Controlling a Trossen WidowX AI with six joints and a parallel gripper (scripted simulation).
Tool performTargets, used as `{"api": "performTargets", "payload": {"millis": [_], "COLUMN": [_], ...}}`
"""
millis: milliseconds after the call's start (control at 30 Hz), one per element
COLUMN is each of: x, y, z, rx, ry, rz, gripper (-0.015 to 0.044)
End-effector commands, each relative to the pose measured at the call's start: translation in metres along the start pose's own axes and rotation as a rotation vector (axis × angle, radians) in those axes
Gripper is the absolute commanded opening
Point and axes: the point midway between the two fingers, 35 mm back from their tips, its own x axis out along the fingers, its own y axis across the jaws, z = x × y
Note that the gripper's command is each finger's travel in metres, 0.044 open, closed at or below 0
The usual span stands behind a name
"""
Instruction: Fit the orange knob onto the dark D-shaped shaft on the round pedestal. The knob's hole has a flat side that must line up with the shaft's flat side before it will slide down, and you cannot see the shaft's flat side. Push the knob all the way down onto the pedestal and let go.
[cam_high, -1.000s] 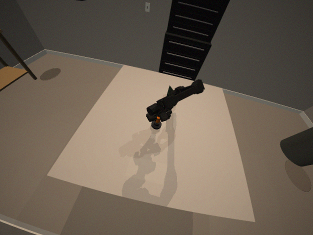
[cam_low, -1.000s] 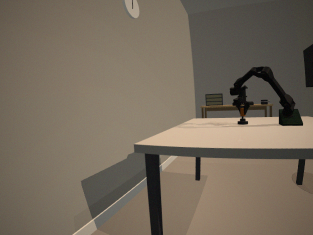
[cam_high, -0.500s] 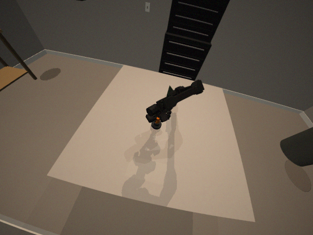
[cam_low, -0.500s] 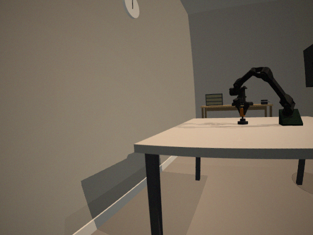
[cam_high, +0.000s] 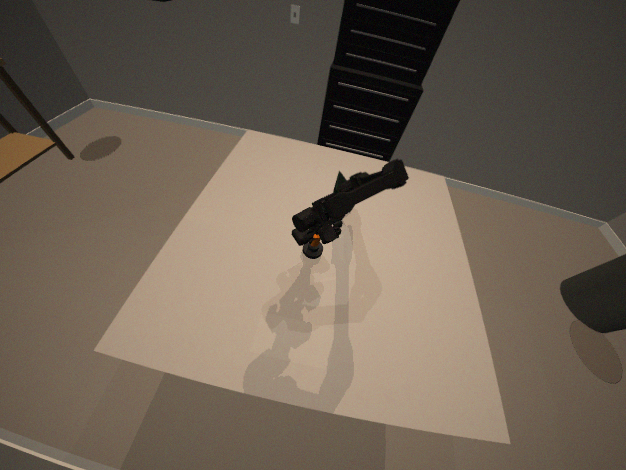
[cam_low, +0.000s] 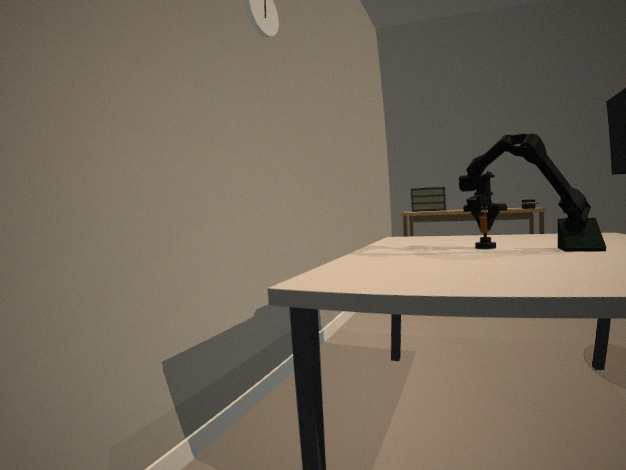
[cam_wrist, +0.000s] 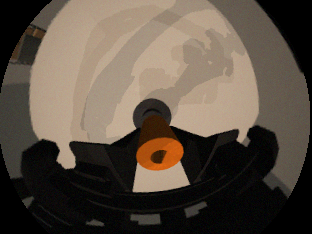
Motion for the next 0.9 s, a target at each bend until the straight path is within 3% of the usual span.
{"api": "performTargets", "payload": {"millis": [0,867], "x": [-0.004,-0.0012], "y": [0.0002,0.0039], "z": [0.0008,0.0006], "rx": [-0.097,-0.181], "ry": [-0.001,-0.001], "rz": [-0.007,-0.007], "gripper": [0.0,0.0]}}
